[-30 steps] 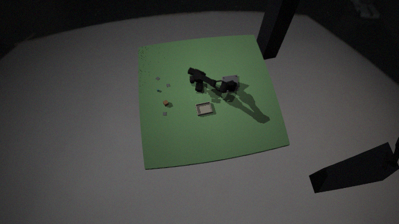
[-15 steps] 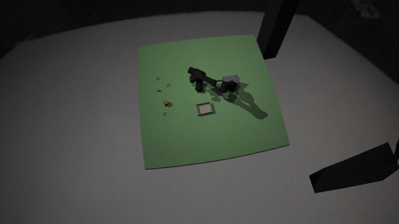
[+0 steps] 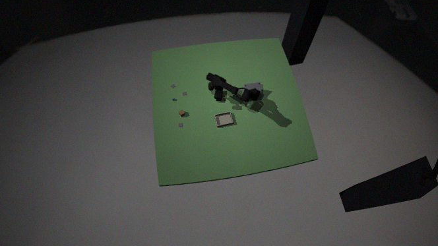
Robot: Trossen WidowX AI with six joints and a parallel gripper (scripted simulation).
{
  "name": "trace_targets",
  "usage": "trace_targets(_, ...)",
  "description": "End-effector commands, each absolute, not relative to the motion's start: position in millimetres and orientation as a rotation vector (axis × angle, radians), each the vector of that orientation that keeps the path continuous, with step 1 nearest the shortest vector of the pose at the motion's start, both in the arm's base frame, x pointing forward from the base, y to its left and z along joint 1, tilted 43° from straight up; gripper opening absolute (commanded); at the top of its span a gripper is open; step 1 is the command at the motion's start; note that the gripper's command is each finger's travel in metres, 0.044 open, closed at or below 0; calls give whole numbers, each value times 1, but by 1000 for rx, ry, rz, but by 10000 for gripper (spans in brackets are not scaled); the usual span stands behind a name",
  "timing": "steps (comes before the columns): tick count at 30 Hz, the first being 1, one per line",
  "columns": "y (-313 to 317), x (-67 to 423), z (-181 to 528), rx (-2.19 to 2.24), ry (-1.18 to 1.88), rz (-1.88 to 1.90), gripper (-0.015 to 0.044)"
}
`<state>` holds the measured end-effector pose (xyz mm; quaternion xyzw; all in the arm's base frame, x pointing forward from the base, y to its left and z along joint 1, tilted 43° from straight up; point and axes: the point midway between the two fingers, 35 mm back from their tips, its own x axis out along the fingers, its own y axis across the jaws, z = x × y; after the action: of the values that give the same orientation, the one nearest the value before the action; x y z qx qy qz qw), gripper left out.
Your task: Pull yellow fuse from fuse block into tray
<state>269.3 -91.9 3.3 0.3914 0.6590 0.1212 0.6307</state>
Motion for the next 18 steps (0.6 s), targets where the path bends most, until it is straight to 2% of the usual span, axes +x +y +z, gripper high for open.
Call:
trace_targets(1, -94, 269, 5, 889, 1508, 279, 0)
trace_targets(18, -109, 267, 21, 889, 1509, 278, 0)
